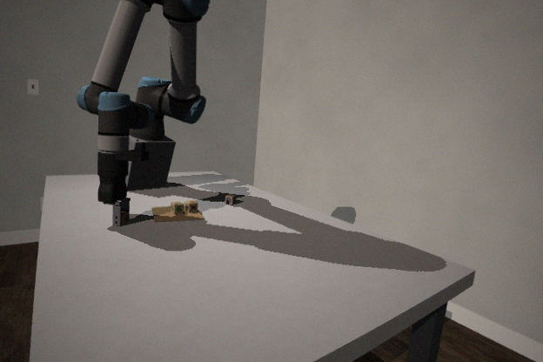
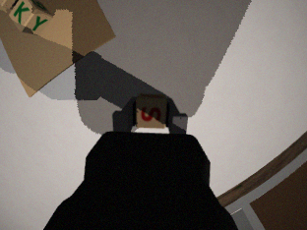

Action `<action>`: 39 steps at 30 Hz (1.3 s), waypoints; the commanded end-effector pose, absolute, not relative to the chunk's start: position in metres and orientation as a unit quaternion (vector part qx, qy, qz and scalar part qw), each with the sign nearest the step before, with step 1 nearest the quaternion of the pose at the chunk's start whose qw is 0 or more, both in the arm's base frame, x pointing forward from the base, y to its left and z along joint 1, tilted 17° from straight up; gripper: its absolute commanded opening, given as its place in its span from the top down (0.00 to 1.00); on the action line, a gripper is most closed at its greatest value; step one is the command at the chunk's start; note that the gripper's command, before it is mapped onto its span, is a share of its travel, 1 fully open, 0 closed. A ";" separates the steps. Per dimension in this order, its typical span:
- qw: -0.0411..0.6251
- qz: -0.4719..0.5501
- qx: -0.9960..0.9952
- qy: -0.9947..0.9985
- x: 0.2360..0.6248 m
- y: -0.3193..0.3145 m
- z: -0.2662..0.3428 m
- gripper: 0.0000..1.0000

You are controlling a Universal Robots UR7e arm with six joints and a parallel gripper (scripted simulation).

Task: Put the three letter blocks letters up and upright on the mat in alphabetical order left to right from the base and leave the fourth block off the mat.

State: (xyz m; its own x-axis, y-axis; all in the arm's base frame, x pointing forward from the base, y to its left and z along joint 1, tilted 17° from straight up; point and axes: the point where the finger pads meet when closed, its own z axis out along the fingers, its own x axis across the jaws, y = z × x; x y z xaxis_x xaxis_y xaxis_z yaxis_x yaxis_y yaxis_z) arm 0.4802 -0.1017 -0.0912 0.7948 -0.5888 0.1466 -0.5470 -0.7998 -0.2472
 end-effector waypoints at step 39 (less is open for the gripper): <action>0.096 -0.109 -0.942 0.301 0.459 -0.112 -0.011 0.43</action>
